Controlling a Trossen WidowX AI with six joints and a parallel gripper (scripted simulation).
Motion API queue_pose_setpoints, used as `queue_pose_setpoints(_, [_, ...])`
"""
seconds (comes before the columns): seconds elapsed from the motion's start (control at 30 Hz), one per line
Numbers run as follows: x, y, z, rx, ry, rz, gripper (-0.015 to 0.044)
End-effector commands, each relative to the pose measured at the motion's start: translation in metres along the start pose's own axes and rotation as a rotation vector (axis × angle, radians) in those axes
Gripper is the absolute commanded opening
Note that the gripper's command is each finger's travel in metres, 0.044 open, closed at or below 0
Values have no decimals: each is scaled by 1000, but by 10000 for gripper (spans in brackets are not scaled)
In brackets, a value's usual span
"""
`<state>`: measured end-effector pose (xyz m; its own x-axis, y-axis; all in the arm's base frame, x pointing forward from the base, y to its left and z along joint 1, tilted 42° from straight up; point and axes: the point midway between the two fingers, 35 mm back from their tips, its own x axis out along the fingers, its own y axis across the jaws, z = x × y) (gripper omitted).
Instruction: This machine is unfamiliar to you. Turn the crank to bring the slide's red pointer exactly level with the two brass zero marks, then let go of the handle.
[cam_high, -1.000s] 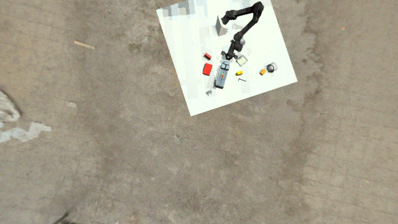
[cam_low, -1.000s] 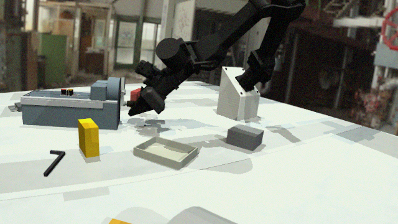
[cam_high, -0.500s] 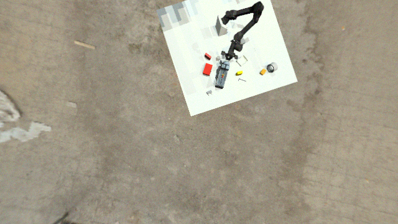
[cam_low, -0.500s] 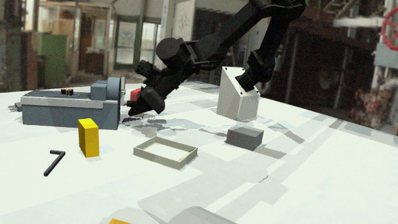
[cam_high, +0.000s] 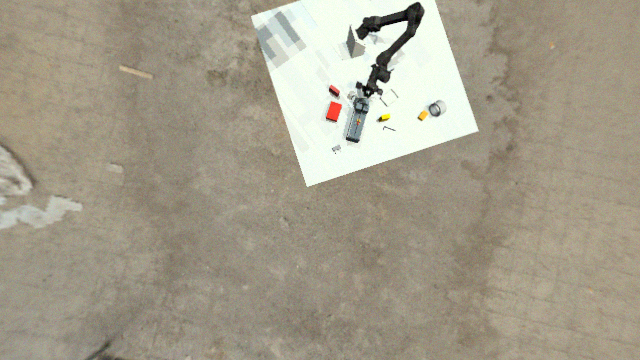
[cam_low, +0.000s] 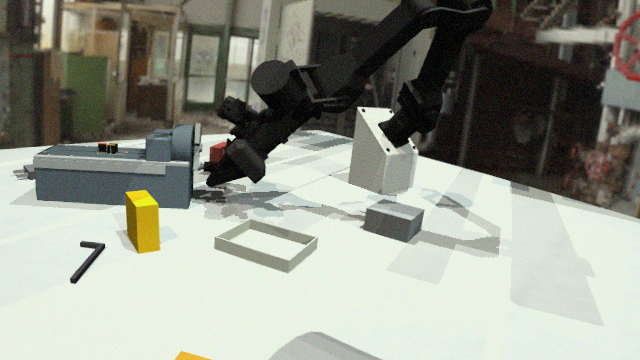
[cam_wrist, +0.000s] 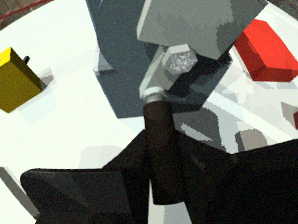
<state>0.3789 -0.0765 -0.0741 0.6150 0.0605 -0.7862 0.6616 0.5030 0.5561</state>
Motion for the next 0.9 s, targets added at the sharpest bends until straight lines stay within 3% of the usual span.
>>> queue_pose_setpoints(0.0, [-2,9,2,-5,-4,22,0])
queue_pose_setpoints(0.87, [-5,13,4,-5,-4,22,0])
